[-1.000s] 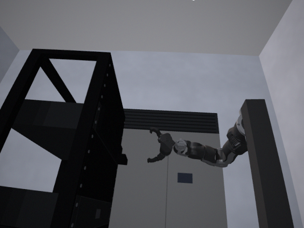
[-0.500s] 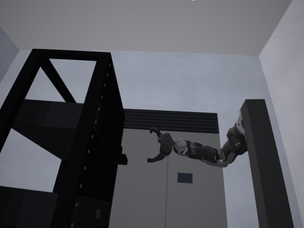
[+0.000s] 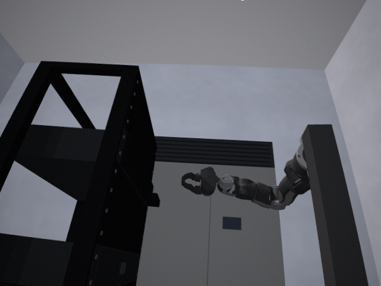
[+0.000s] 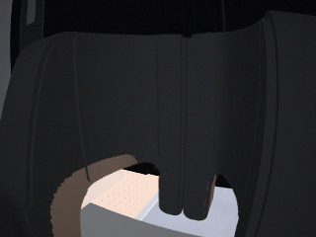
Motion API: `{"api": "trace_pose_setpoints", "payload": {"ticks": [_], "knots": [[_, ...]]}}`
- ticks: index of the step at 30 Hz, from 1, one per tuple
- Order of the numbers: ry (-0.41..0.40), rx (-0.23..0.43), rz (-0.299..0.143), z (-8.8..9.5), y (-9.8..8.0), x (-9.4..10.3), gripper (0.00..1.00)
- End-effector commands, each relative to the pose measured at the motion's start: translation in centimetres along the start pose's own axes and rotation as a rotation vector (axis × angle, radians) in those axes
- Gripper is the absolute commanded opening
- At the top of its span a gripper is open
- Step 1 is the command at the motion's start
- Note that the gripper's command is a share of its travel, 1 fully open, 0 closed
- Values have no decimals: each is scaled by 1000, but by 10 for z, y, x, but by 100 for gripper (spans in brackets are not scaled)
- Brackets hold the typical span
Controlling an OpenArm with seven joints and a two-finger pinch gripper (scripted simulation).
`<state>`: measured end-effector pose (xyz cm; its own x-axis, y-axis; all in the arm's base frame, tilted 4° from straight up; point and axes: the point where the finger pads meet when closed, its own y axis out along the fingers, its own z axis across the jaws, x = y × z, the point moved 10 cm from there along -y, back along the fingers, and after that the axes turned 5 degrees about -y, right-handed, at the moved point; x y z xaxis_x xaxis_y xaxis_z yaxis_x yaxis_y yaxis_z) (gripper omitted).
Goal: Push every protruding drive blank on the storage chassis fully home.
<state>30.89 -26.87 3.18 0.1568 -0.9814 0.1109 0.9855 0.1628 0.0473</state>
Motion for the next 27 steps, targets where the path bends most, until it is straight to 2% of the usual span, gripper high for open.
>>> {"api": "trace_pose_setpoints", "payload": {"ticks": [1,21,27], "knots": [[-2,5,2,2,0,0,0],[-3,5,2,2,0,0,0],[-4,6,4,-1,0,-5,0]]}}
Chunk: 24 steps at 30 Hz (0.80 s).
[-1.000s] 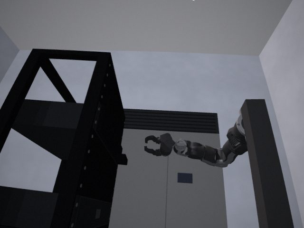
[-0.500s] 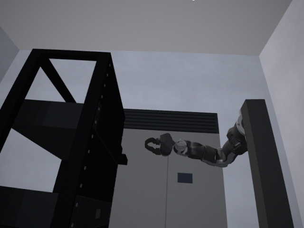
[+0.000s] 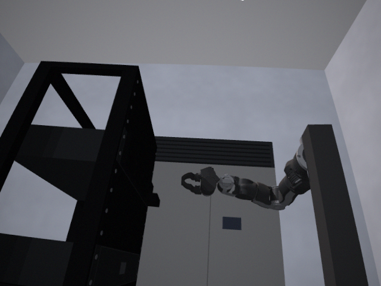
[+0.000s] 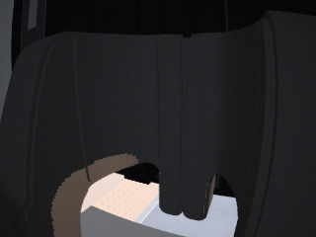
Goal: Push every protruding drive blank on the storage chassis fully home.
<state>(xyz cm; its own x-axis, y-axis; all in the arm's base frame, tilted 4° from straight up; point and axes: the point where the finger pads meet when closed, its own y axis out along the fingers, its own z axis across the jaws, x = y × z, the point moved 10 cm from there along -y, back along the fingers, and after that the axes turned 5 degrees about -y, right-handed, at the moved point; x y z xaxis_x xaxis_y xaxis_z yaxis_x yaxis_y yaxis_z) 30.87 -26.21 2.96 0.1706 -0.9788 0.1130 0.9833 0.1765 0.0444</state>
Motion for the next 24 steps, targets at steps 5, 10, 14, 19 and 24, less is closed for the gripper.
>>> {"api": "trace_pose_setpoints", "payload": {"ticks": [5,10,14,19,24], "knots": [[-2,8,-10,-17,3,-23,0],[-2,8,-11,-45,8,-61,0],[-1,7,-12,-60,11,-81,0],[-1,6,-12,-64,11,-86,0],[-1,4,-14,-65,13,-86,0]]}}
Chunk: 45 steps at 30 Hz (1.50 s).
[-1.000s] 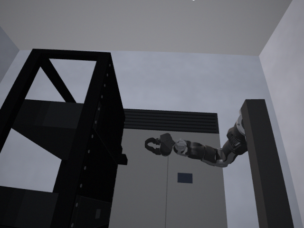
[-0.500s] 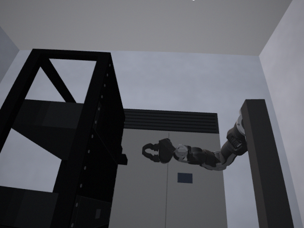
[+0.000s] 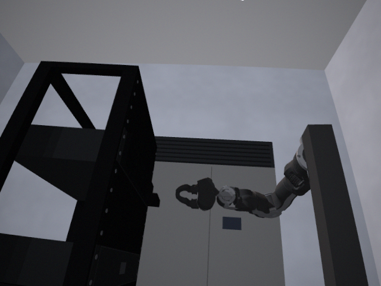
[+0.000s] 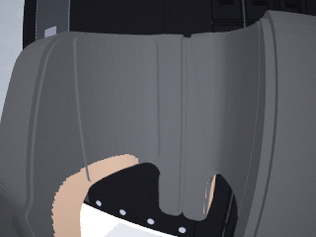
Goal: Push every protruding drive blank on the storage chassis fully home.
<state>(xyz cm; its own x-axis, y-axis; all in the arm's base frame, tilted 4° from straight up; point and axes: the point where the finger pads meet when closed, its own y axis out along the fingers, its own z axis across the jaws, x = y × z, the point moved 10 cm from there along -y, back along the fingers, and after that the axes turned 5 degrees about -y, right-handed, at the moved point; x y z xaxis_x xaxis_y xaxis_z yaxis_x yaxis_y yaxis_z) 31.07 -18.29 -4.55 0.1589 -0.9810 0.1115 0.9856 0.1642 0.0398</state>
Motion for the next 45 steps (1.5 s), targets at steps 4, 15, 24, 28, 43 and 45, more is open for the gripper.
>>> {"api": "trace_pose_setpoints", "payload": {"ticks": [4,15,24,28,43,45], "knots": [[-1,9,-2,1,12,0,0],[-1,8,-2,2,58,0,0],[-1,11,0,3,64,-1,0],[-1,11,0,3,64,-1,0],[-1,8,-1,2,74,-1,0],[-1,11,1,3,74,-1,0]]}}
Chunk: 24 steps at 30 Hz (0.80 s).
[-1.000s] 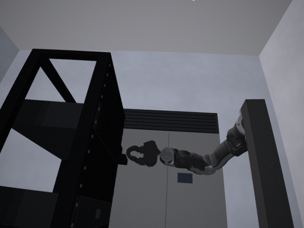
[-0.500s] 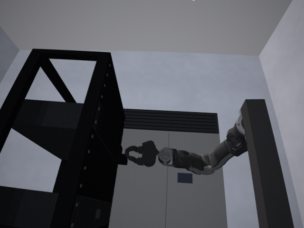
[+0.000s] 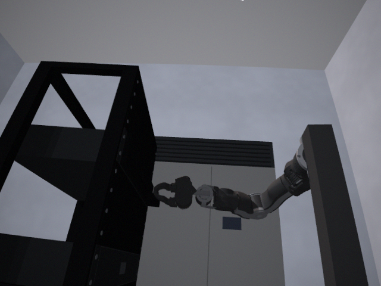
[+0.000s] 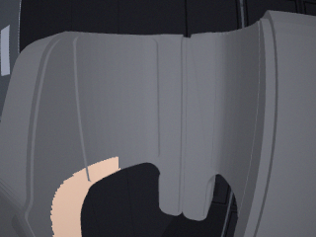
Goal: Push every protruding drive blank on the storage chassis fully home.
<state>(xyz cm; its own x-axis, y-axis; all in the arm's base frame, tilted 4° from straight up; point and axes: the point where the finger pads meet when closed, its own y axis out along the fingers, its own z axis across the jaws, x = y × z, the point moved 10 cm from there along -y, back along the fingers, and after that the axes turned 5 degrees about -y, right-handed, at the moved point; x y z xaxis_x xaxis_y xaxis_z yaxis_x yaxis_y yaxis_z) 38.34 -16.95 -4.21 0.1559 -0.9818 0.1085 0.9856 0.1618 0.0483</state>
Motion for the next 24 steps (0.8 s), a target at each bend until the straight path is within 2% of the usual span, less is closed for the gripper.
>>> {"api": "trace_pose_setpoints", "payload": {"ticks": [1,7,14,24], "knots": [[-4,3,4,2,0,0,0],[-4,2,4,2,0,0,0],[-4,0,2,1,10,1,0],[-4,2,4,2,10,1,0]]}}
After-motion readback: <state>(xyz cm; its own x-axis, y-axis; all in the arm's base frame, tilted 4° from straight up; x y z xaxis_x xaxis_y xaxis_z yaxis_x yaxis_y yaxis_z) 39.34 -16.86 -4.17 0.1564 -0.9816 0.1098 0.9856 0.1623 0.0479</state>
